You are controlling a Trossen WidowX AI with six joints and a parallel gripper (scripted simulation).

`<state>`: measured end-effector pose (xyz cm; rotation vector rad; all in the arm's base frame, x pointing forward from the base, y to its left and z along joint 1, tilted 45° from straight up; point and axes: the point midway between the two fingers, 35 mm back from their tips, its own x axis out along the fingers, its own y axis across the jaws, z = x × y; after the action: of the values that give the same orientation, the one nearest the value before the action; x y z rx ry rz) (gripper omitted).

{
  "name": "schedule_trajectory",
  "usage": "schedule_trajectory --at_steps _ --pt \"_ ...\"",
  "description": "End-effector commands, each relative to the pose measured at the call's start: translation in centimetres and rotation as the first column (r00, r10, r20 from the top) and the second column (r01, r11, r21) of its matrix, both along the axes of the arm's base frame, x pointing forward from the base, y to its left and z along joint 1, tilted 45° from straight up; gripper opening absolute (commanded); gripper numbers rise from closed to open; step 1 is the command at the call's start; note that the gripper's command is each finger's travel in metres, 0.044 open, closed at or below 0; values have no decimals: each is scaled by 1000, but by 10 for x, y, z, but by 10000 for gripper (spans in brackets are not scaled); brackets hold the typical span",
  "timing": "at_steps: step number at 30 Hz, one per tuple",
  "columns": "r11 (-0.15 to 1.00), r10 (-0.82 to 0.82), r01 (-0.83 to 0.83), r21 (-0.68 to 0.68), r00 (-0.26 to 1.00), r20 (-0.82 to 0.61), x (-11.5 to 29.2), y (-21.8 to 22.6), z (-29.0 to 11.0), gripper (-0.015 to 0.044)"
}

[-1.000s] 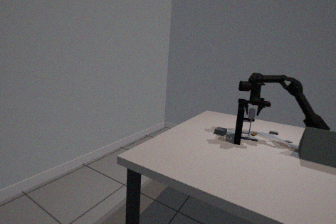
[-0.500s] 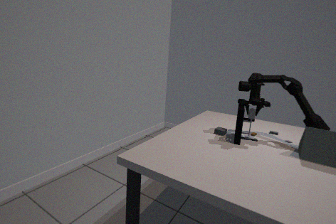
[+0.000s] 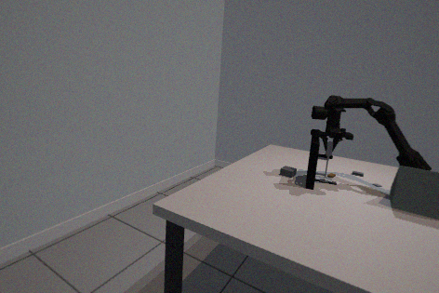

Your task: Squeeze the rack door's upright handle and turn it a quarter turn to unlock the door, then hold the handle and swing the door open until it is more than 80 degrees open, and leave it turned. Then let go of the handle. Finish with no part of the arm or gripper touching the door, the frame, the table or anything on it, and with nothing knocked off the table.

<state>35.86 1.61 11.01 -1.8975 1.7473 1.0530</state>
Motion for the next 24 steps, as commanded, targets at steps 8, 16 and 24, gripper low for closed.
schedule_trajectory --at_steps 8,16,24 --pt "1000 0 0 2 1000 -2 0 0 0 51" --pt "1000 0 0 2 1000 -2 0 0 0 13" --pt "996 -94 95 1 992 89 -5 1 -1 13"
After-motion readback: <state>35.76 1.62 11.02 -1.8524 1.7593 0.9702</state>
